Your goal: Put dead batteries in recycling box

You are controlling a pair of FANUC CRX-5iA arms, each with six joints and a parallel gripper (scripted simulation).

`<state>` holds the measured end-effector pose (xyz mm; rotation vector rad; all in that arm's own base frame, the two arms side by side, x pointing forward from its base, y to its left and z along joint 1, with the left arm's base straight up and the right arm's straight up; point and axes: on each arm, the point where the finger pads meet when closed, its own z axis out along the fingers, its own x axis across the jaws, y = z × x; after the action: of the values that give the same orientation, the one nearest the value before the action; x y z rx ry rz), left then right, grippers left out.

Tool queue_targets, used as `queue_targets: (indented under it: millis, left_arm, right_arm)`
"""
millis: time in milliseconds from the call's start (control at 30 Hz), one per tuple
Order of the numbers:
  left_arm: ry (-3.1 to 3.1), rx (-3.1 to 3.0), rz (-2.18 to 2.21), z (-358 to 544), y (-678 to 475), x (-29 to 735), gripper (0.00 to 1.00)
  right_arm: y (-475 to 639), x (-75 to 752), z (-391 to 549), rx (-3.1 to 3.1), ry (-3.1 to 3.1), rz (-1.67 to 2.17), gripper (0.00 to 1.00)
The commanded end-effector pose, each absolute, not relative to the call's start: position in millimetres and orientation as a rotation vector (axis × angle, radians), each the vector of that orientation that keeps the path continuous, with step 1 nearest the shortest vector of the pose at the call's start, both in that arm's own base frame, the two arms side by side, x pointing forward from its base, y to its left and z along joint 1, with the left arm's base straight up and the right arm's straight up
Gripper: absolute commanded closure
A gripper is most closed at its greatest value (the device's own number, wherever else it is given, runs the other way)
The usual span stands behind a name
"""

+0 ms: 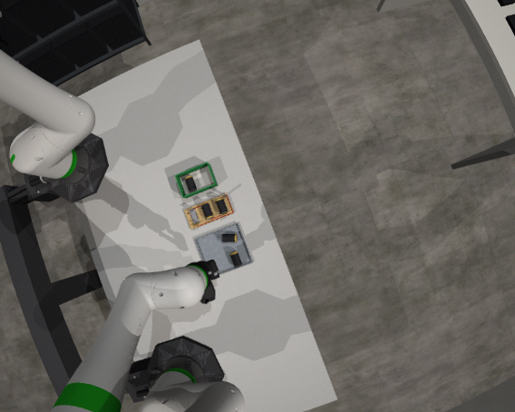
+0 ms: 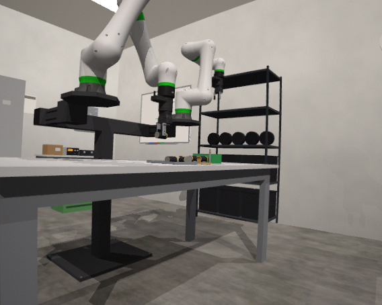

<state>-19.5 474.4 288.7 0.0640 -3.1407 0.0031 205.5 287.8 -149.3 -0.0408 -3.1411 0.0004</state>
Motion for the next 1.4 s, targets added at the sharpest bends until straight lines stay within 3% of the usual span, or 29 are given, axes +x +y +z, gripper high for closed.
queue_targets:
  millis: [0,300,1367]
  left_arm:
    - [-3.141,0.064,0.000,289.7,474.6,-19.3,0.00]
    - [-3.141,0.064,0.000,289.7,474.6,-19.3,0.00]
    - [-3.141,0.064,0.000,289.7,474.6,-19.3,0.00]
  right_arm:
    - [292.4,206.7,-148.8,-0.040,-3.142,-0.002,0.43]
    - [328.1,214.5,-148.8,-0.040,-3.142,-0.002,0.43]
    - [626.5,280.3,-147.7,-0.040,-3.142,-0.003,0.43]
